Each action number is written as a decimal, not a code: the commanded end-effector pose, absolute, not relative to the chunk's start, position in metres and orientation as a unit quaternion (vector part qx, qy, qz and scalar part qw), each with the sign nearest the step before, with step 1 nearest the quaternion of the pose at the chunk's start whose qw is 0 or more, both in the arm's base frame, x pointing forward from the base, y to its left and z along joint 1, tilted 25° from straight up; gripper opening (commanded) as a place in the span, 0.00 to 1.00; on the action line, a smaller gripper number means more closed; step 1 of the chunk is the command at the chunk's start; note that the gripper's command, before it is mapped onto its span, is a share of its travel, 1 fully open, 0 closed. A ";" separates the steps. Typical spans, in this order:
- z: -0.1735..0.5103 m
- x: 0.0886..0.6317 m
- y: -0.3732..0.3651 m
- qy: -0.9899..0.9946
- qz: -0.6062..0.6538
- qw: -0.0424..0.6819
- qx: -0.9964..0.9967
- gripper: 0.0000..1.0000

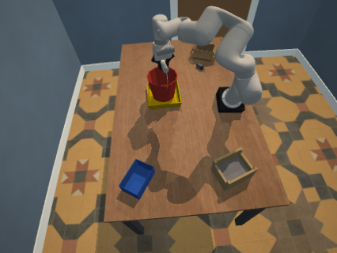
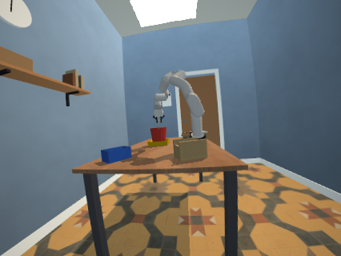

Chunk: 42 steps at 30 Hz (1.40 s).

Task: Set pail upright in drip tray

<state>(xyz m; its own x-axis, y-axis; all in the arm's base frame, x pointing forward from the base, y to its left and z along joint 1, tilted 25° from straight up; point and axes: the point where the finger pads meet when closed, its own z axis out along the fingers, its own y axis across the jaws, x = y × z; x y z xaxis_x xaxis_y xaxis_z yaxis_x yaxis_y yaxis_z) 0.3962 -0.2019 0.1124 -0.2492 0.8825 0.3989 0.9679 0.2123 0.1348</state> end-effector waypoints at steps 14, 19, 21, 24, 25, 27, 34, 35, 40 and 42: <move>0.100 0.398 -0.198 -0.769 -0.180 0.116 -0.602 0.00; 0.096 0.398 -0.196 -0.769 -0.180 0.116 -0.602 0.00; 0.095 0.398 -0.196 -0.769 -0.180 0.116 -0.602 0.00; 0.094 0.398 -0.195 -0.769 -0.180 0.116 -0.602 0.00; 0.094 0.398 -0.195 -0.769 -0.180 0.116 -0.602 0.00; 0.093 0.398 -0.195 -0.769 -0.180 0.116 -0.602 0.00; 0.091 0.398 -0.194 -0.769 -0.180 0.116 -0.602 0.00; 0.091 0.398 -0.194 -0.769 -0.180 0.116 -0.602 0.00; 0.090 0.398 -0.193 -0.769 -0.180 0.116 -0.602 0.00; 0.090 0.398 -0.193 -0.769 -0.180 0.116 -0.602 0.00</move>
<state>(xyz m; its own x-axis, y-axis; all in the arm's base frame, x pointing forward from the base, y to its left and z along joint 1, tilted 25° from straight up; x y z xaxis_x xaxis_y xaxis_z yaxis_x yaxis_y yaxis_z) 0.3971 -0.1916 0.0888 -0.2492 0.8827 0.3984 0.9678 0.2121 0.1353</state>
